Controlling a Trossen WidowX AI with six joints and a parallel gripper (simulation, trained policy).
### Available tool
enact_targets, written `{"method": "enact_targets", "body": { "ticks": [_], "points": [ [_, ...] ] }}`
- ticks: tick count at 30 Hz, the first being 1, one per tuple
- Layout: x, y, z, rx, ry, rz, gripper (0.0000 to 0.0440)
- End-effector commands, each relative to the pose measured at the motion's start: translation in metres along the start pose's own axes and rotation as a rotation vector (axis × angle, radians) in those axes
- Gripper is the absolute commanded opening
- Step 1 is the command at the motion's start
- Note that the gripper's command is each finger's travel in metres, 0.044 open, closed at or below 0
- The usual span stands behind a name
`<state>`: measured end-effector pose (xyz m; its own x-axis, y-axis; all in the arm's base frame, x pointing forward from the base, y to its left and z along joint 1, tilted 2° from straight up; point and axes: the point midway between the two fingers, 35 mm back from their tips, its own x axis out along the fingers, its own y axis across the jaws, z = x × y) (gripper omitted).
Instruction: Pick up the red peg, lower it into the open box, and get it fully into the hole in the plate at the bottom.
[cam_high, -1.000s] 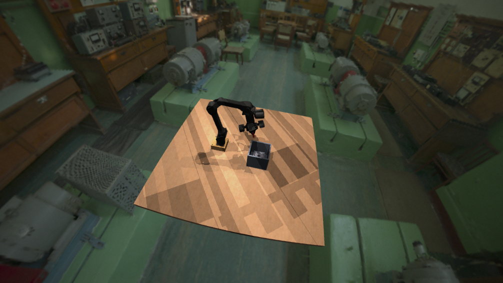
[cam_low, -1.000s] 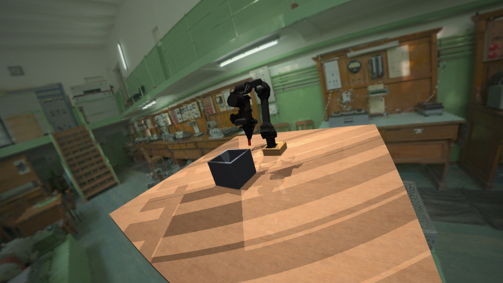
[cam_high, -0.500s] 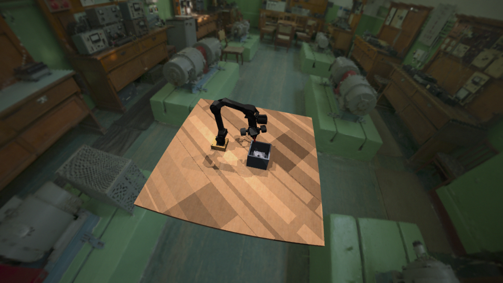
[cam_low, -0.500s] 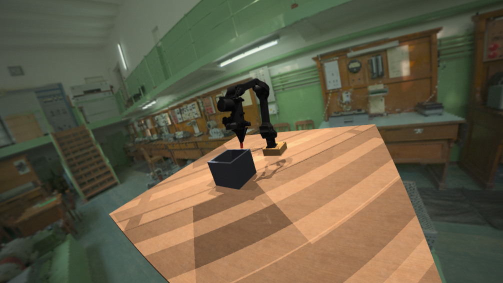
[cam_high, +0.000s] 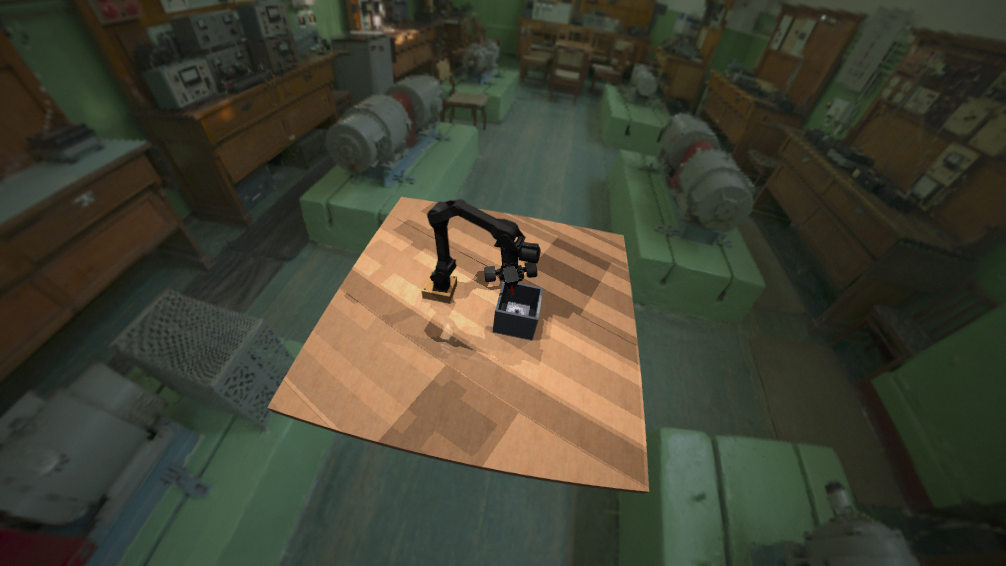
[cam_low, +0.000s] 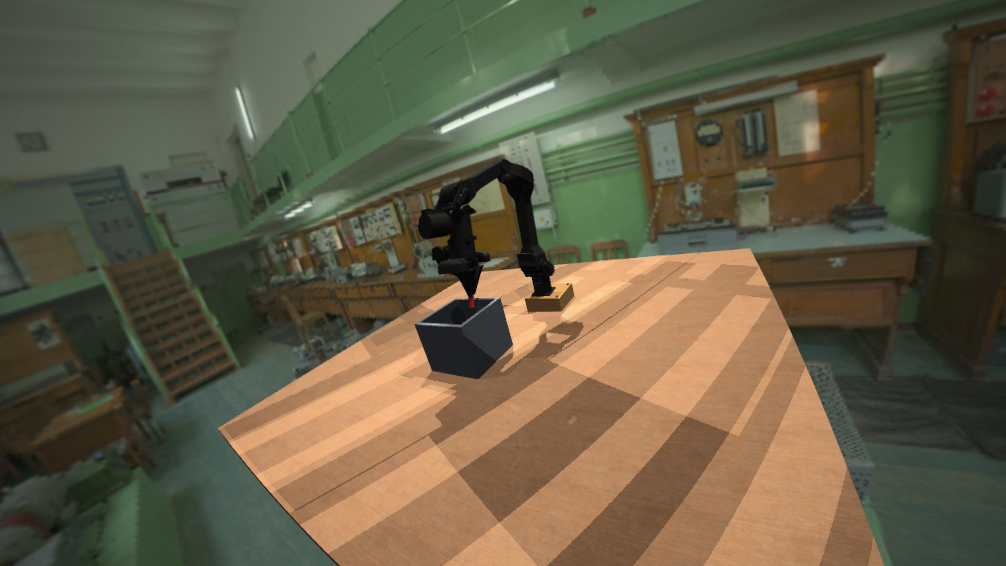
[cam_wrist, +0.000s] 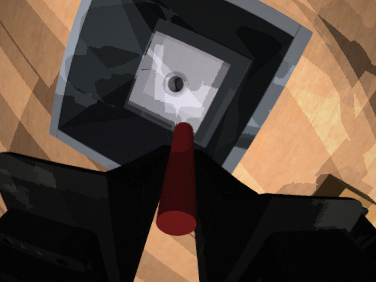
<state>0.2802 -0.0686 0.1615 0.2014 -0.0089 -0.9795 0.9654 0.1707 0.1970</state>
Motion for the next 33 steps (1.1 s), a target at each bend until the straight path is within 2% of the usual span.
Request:
{"method": "enact_targets", "body": {
  "ticks": [1, 31, 33],
  "points": [
    [0.008, 0.002, 0.006, -0.007, 0.006, -0.005, 0.0],
    [0.086, 0.018, 0.026, -0.101, 0.058, -0.025, 0.0],
    [0.091, 0.016, 0.025, -0.107, 0.059, -0.038, 0.0028]
  ]
}}
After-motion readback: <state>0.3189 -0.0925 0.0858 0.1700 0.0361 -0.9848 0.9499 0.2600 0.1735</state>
